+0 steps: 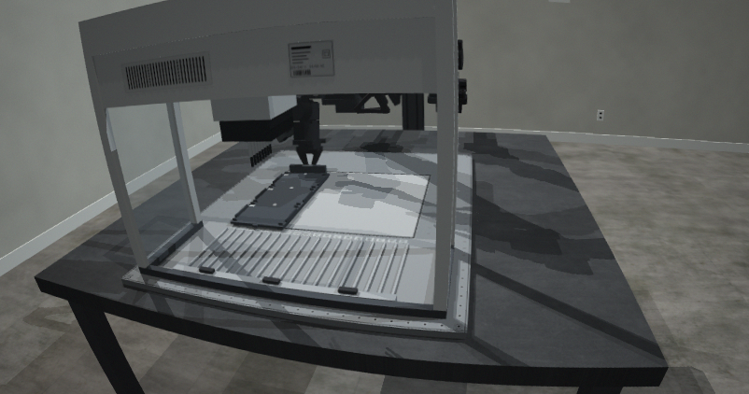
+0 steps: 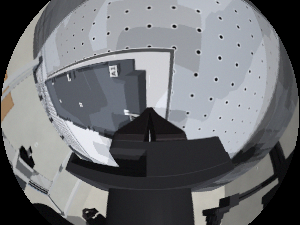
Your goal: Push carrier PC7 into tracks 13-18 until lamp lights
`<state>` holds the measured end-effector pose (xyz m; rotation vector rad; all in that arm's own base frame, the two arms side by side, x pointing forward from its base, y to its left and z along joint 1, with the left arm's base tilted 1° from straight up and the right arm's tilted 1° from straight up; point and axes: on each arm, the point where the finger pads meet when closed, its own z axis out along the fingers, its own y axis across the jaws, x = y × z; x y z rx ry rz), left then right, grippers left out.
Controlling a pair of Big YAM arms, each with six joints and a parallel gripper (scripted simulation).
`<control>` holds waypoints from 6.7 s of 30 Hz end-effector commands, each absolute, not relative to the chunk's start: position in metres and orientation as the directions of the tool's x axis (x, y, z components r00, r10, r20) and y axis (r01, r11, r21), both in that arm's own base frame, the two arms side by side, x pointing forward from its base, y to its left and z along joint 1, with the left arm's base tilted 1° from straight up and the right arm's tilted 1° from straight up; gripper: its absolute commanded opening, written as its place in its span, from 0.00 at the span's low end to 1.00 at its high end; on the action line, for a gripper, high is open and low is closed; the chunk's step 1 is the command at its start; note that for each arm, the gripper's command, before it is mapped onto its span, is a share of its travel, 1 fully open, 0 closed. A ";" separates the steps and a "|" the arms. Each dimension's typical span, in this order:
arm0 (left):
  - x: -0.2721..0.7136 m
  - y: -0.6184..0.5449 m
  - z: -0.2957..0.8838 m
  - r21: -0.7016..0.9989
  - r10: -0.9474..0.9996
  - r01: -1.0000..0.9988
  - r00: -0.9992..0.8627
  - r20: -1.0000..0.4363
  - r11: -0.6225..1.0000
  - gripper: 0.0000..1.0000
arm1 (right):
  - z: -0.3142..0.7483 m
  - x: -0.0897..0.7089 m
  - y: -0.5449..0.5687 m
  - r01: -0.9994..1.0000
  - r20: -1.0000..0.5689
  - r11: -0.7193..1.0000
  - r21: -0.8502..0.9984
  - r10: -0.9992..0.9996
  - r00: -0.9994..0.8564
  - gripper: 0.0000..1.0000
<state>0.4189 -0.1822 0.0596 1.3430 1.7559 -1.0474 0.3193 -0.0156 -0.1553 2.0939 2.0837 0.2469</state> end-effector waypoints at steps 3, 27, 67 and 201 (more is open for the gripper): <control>0.430 -0.179 0.055 -0.206 0.411 0.961 -0.265 -0.872 0.183 1.00 | -0.150 0.391 -0.012 0.938 -0.005 -0.005 0.347 1.000 0.007 0.00; 0.433 -0.179 0.057 -0.203 0.409 0.961 -0.264 -0.874 0.186 1.00 | -0.146 0.362 -0.016 0.935 -0.009 -0.004 0.356 1.000 0.008 0.00; 0.380 -0.192 0.104 -0.131 0.376 0.991 -0.124 -0.918 0.006 1.00 | -0.082 0.329 -0.015 0.938 -0.008 -0.004 0.348 1.000 0.007 0.00; 0.359 -0.188 0.115 -0.074 0.421 0.997 -0.064 -0.905 -0.007 1.00 | -0.132 0.309 -0.020 -0.931 0.012 0.001 -0.365 -1.000 -0.005 0.00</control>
